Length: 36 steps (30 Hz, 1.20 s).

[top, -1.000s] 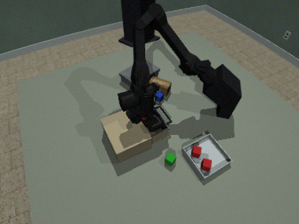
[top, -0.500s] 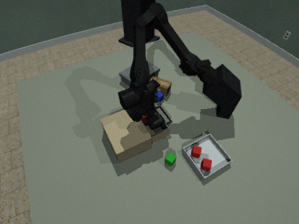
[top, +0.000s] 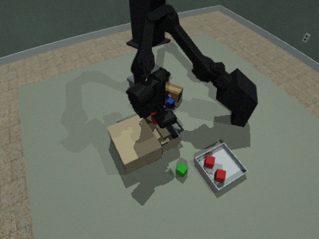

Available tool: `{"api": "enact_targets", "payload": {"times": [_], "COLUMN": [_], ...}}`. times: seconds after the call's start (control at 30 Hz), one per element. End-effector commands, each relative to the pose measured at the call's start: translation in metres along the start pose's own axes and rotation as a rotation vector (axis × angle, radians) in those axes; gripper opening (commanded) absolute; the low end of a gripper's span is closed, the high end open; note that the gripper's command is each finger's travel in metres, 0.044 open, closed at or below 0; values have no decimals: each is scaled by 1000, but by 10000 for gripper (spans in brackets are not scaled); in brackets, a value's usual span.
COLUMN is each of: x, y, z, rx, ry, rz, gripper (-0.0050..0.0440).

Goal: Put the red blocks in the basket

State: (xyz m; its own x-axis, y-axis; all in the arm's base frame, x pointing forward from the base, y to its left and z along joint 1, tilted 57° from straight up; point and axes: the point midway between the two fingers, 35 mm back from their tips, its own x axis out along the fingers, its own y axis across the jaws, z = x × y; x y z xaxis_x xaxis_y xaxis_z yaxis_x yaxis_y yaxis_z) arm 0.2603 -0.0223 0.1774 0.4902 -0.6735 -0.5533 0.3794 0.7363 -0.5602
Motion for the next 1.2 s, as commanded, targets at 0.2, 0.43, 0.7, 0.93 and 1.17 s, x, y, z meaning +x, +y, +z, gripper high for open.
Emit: {"api": "enact_targets", "payload": {"times": [0.2, 0.43, 0.7, 0.93, 1.17], "x": [-34, -33, -33, -32, -32], "y": [-3, 49, 108, 155, 204], "z": [-1, -4, -19, -41, -76], "rx": [-16, -127, -306, -417, -574], "ry": [2, 2, 3, 4, 4], "rz": [-8, -8, -8, -7, -7], "gripper": [0, 0, 0, 0, 0]}}
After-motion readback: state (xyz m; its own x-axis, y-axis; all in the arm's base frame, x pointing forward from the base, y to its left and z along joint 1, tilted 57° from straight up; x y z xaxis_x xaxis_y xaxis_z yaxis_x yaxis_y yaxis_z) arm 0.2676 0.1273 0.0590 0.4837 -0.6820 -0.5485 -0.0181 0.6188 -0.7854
